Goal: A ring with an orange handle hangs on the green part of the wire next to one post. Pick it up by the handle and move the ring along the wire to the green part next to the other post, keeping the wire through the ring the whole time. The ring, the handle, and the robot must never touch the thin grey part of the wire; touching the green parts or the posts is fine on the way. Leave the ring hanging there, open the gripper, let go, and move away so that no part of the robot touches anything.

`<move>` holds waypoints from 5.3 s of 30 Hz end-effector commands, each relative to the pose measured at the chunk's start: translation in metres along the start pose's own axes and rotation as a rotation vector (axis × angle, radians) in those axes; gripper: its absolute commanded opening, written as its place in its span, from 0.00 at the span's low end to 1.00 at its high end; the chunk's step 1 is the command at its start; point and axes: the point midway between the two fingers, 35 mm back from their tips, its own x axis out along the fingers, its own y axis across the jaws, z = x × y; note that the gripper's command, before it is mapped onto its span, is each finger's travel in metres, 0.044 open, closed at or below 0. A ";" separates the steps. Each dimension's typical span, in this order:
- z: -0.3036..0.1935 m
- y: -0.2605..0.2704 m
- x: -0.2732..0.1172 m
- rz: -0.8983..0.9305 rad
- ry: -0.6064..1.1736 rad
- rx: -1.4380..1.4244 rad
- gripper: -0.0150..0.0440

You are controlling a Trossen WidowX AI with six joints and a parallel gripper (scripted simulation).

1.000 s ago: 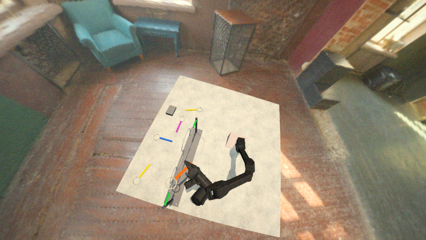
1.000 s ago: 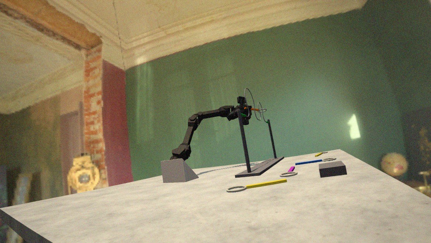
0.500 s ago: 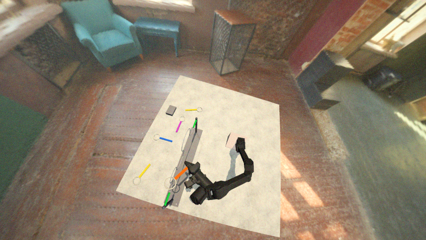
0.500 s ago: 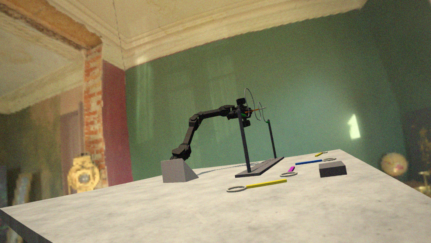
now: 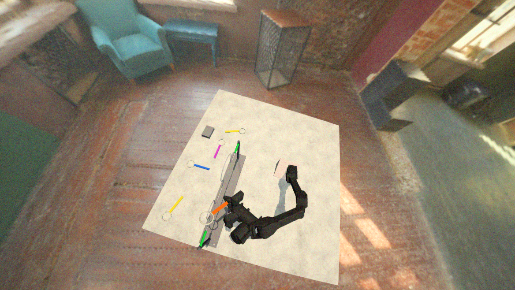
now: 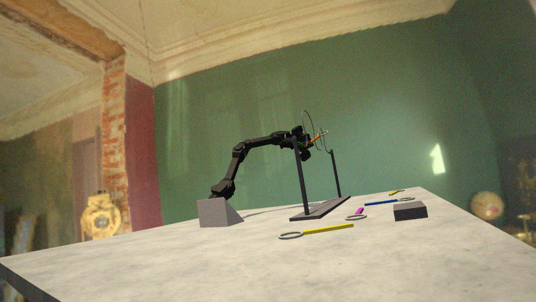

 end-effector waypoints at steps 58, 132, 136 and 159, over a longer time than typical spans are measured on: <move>0.055 0.070 -0.028 0.752 -0.105 1.265 0.00; 0.120 0.034 -0.068 1.449 -0.235 2.525 0.00; 0.119 0.042 -0.067 1.431 -0.232 2.490 0.00; 0.087 0.105 -0.045 1.219 -0.196 2.078 0.00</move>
